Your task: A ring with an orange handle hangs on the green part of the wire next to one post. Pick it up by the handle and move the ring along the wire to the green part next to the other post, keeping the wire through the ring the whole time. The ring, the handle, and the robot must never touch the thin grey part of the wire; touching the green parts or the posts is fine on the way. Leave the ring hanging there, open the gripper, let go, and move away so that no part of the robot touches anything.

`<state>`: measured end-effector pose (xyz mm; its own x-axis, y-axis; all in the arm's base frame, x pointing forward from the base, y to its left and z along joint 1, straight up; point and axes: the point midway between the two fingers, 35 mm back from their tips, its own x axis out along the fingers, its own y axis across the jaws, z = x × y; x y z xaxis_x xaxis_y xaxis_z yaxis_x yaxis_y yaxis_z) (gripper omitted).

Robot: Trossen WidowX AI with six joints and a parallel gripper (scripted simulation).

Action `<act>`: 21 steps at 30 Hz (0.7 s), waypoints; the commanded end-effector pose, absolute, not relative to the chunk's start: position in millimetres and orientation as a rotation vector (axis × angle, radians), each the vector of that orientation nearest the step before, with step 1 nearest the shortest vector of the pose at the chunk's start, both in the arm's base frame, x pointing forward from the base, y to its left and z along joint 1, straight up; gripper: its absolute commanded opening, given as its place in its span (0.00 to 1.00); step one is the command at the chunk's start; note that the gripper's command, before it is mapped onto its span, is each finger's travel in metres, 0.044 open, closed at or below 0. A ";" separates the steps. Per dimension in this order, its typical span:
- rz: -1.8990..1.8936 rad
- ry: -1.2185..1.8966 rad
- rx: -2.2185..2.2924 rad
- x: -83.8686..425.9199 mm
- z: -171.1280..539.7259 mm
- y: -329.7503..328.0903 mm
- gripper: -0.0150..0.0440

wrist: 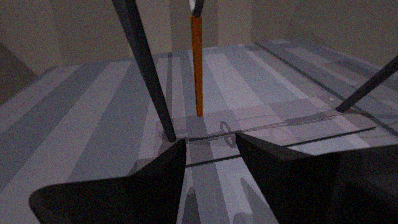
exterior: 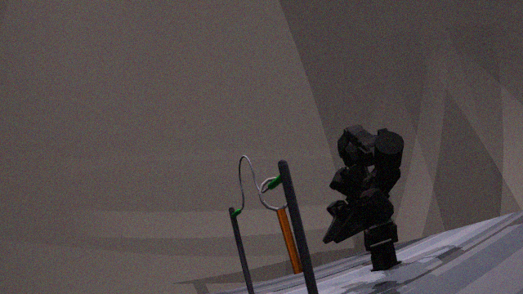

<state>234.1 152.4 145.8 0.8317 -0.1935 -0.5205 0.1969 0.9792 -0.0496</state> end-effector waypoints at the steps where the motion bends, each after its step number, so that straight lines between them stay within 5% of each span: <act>1: -0.198 0.534 0.018 208.1 167.5 158.1 0.79; 6: -0.197 0.533 0.018 206.4 168.8 158.1 1.00; 21: -0.197 0.533 0.018 206.4 168.8 158.1 1.00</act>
